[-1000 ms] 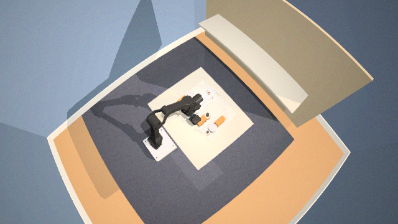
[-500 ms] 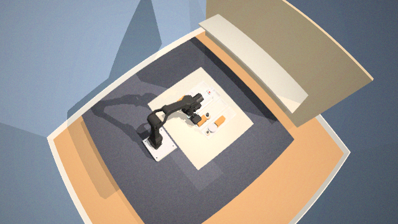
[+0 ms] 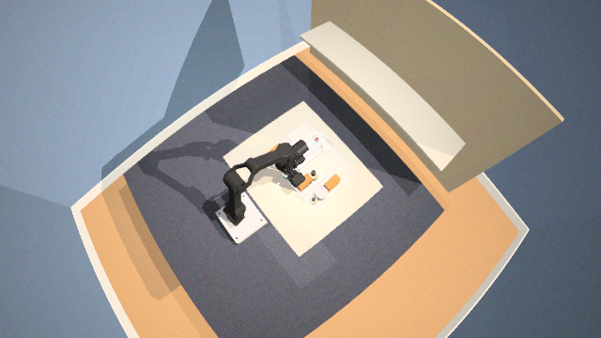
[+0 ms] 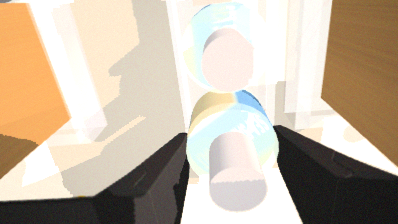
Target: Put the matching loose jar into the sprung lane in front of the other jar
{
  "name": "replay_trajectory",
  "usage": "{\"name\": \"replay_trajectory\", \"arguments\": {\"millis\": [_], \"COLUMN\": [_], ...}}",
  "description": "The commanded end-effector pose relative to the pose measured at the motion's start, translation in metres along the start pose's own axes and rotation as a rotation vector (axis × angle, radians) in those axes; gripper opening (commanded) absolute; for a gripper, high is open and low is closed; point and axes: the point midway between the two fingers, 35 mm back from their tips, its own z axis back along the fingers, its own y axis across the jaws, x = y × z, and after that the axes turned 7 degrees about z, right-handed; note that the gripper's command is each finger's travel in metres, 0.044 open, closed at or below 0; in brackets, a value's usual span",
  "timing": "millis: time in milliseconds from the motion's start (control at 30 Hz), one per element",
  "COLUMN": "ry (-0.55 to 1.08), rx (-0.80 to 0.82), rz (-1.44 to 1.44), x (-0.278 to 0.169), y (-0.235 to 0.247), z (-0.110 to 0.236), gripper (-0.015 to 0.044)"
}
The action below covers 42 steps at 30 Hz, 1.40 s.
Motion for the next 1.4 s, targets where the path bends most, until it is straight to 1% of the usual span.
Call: {"name": "replay_trajectory", "arguments": {"millis": [0,1367], "ry": [-0.028,-0.029], "rx": [-0.008,-0.009], "rz": [-0.005,-0.005], "x": [0.009,0.019], "y": [-0.002,-0.003], "z": [0.005,0.007], "gripper": [0.0000,0.0000]}}
